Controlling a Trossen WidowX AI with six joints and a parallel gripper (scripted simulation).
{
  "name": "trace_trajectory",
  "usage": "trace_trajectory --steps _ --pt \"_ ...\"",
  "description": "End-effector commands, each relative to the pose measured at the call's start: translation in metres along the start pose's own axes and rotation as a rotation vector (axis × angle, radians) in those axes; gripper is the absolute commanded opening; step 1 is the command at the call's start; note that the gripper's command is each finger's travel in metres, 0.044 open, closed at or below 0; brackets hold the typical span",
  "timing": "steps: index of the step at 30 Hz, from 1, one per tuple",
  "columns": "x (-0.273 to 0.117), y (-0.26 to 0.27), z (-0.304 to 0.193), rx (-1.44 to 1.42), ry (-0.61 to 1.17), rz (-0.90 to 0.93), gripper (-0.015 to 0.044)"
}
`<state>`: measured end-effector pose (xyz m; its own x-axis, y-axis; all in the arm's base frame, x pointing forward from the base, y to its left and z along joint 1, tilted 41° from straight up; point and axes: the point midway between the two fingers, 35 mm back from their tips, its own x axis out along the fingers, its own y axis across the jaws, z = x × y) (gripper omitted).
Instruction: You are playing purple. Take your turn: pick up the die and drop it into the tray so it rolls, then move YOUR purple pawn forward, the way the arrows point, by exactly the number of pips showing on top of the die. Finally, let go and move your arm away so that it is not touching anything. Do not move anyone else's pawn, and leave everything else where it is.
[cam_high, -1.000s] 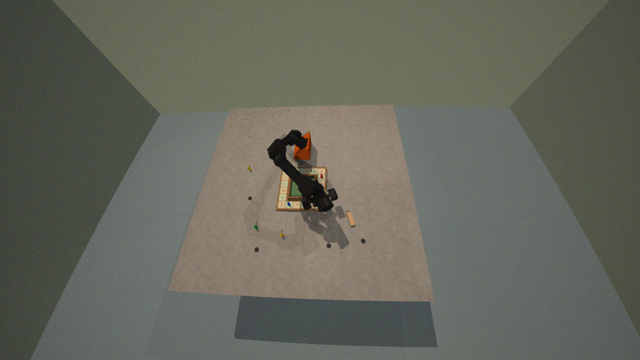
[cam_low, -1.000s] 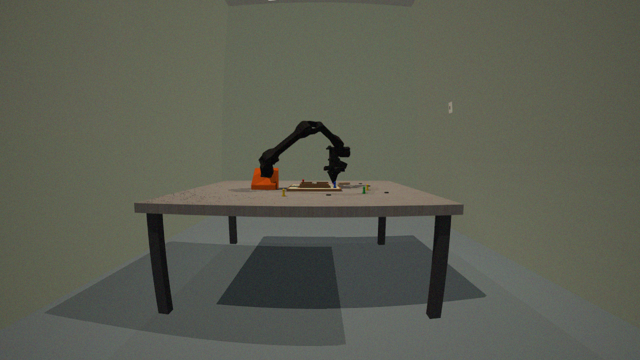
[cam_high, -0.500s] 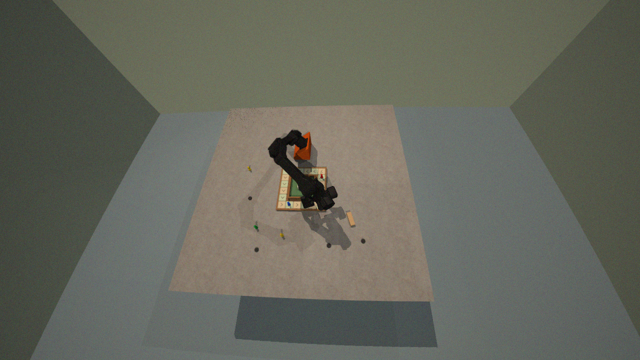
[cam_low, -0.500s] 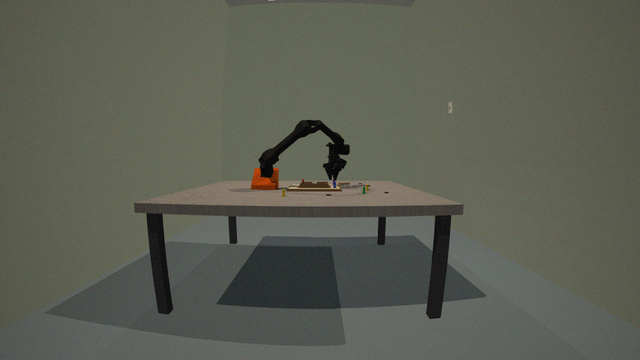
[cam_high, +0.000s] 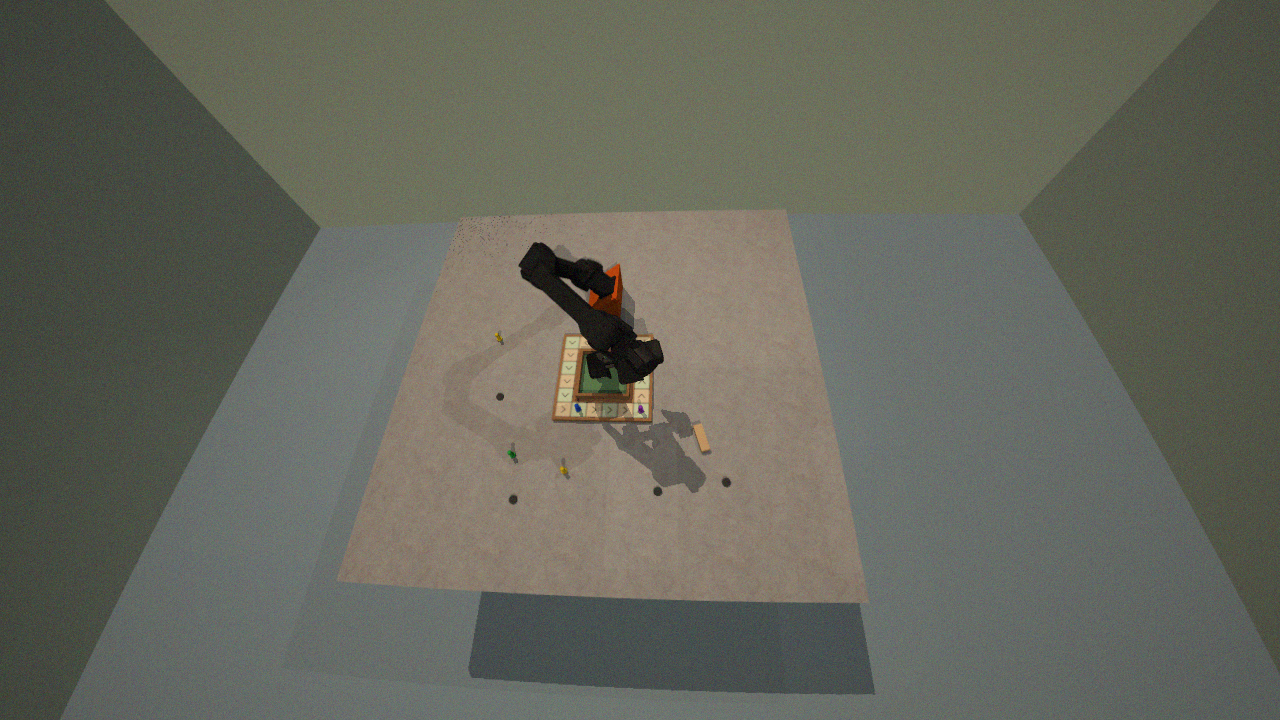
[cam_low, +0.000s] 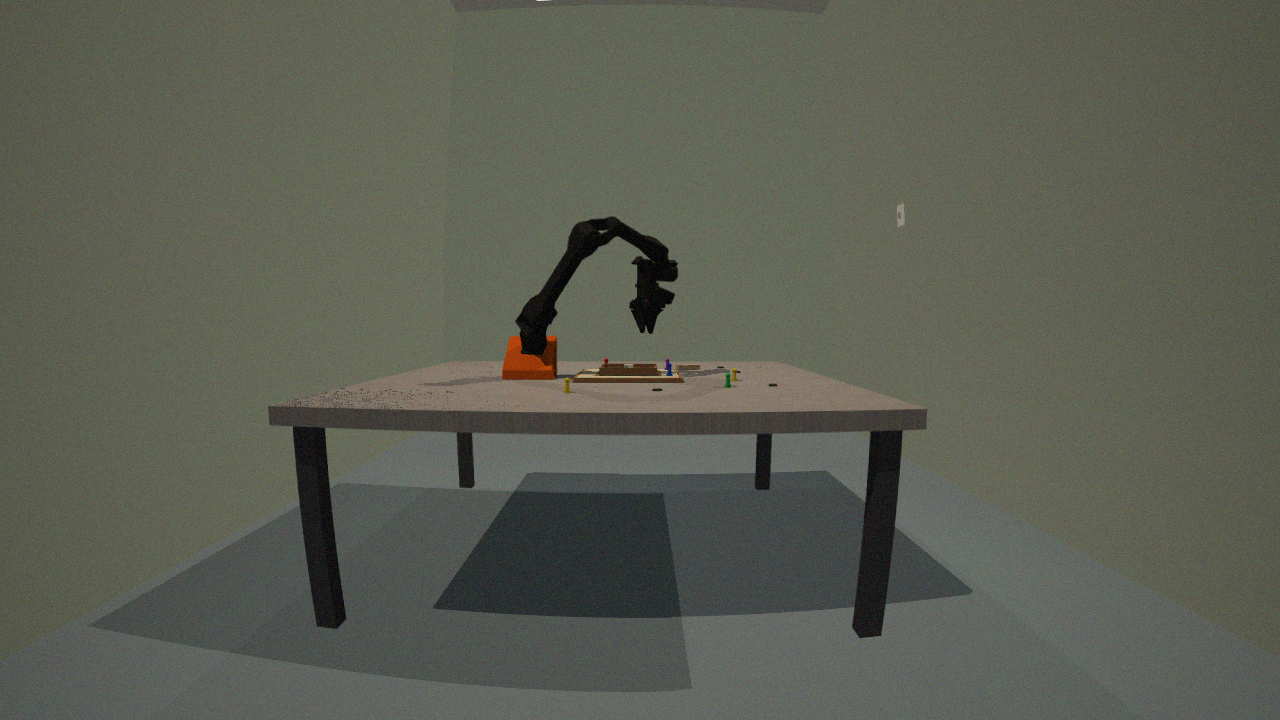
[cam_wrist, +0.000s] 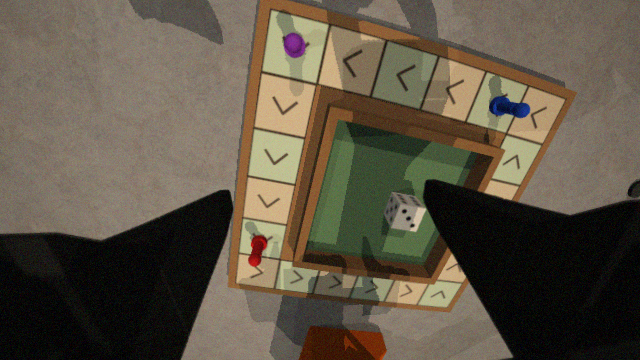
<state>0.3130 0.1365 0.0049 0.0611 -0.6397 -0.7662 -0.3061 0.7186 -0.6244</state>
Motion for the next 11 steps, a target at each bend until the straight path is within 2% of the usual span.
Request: trace_trajectory --steps 1,3,4,11 --pt "-0.024 -0.010 -0.050 0.072 -0.005 0.008 0.0440" --pt "-0.030 -0.016 -0.078 0.112 -0.002 0.007 0.0440" --pt "-0.023 -0.008 -0.038 0.059 -0.016 0.006 0.0440" --pt "-0.023 -0.008 -0.038 0.059 -0.016 0.006 0.0440"
